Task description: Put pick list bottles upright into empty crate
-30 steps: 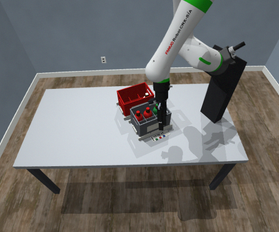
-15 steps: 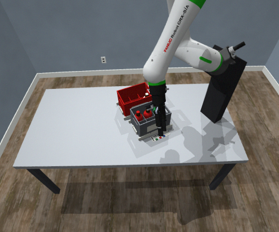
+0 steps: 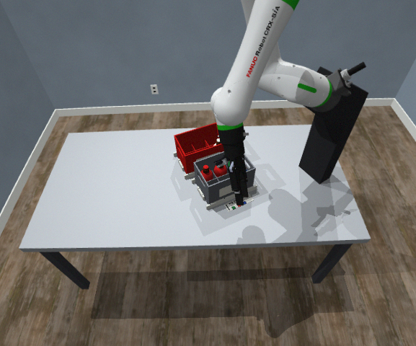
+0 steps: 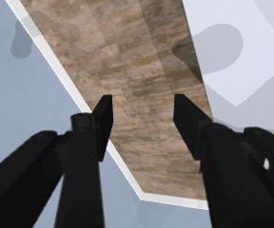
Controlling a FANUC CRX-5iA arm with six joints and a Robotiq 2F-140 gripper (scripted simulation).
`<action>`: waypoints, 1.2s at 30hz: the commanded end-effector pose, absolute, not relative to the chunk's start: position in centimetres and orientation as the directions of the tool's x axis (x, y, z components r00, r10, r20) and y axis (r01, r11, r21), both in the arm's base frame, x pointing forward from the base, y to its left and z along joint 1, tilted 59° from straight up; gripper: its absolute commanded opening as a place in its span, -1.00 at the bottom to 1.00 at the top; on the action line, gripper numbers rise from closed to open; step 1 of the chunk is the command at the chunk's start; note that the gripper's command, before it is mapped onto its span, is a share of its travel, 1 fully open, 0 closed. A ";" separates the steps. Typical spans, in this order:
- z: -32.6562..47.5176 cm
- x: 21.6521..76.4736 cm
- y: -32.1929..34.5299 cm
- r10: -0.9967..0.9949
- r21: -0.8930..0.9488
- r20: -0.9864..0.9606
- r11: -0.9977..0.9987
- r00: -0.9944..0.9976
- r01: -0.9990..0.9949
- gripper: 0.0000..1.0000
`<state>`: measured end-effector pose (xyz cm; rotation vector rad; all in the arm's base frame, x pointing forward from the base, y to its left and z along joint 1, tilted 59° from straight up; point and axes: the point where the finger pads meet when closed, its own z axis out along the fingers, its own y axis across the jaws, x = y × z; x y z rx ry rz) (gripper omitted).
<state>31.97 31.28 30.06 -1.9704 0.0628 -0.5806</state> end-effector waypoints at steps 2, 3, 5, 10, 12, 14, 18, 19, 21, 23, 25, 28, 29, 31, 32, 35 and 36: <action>30.1 31.9 31.3 -0.376 -0.818 0.403 -0.557 0.834 0.143 -0.12; 30.1 31.9 31.3 -0.376 -0.817 0.402 -0.559 0.835 0.142 -0.12; 30.1 31.9 31.3 -0.374 -0.815 0.400 -0.562 0.836 0.139 -0.12; 30.1 31.9 31.3 -0.372 -0.812 0.397 -0.569 0.839 0.132 -0.12; 30.1 31.9 31.3 -0.370 -0.809 0.395 -0.574 0.841 0.127 -0.12; 30.1 31.9 31.3 -0.370 -0.807 0.394 -0.577 0.841 0.125 -0.12; 30.1 31.9 31.3 -0.368 -0.803 0.392 -0.585 0.843 0.118 -0.12; 30.1 31.9 31.3 -0.368 -0.801 0.392 -0.587 0.843 0.116 -0.12; 30.1 31.9 31.3 -0.368 -0.799 0.391 -0.591 0.844 0.112 -0.12; 30.1 31.9 31.3 -0.367 -0.796 0.390 -0.595 0.844 0.109 -0.12; 30.1 31.9 31.3 -0.367 -0.794 0.389 -0.599 0.845 0.105 -0.12; 30.1 31.9 31.3 -0.367 -0.792 0.389 -0.602 0.845 0.103 -0.12; 30.1 31.9 31.3 -0.368 -0.788 0.388 -0.608 0.845 0.097 -0.12; 30.1 31.9 31.3 -0.369 -0.785 0.388 -0.612 0.844 0.094 -0.12; 30.1 31.9 31.3 -0.369 -0.784 0.389 -0.614 0.844 0.092 -0.12; 30.1 31.9 31.3 -0.371 -0.779 0.389 -0.622 0.843 0.085 -0.12; 30.1 31.9 31.3 -0.372 -0.777 0.389 -0.624 0.842 0.083 -0.12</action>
